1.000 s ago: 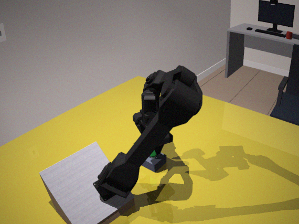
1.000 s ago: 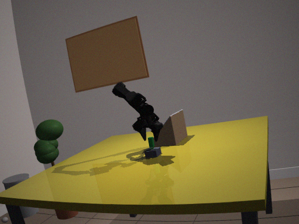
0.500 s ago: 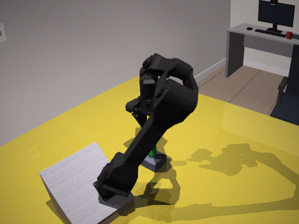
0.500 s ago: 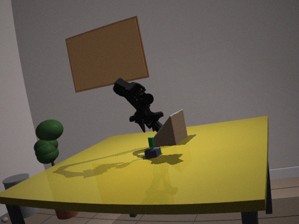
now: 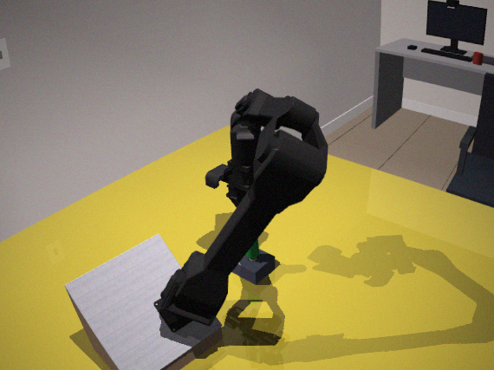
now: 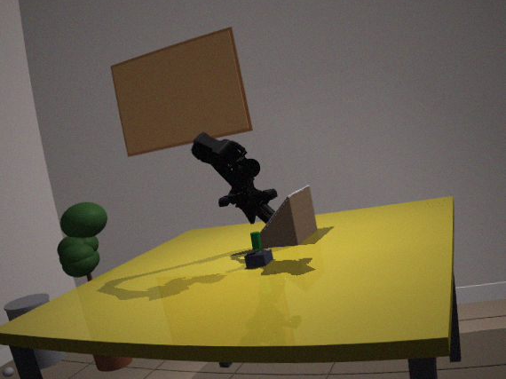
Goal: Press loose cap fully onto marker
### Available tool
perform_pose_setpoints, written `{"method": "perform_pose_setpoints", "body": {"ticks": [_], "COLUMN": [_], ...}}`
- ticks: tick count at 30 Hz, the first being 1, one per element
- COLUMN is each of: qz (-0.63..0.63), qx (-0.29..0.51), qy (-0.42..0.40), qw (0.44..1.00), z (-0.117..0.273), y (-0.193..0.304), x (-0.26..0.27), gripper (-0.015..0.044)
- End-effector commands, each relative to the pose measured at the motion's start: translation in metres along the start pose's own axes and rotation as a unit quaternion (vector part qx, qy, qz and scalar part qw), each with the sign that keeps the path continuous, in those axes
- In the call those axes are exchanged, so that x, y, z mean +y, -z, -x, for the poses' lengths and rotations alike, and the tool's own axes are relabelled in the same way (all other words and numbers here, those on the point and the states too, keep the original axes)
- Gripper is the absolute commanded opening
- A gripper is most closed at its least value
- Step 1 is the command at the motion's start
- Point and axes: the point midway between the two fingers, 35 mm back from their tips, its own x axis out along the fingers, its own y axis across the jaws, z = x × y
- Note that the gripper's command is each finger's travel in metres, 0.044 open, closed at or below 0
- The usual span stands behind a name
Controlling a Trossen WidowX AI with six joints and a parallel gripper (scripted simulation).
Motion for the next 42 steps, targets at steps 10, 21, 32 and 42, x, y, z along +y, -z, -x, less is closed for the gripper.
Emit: {"method": "perform_pose_setpoints", "body": {"ticks": [10,21,32,42], "qz": [0.002,0.002,0.002,0.000], "qx": [-0.001,-0.001,-0.001,-0.003], "qy": [0.000,0.000,0.000,-0.005], "qw": [1.000,1.000,1.000,1.000], "z": [-0.010,-0.025,-0.040,-0.018], "y": [0.000,0.000,0.000,-0.003], "x": [0.000,0.000,0.000,0.003], "gripper": [0.0000,0.0000,0.0000,0.0000]}}
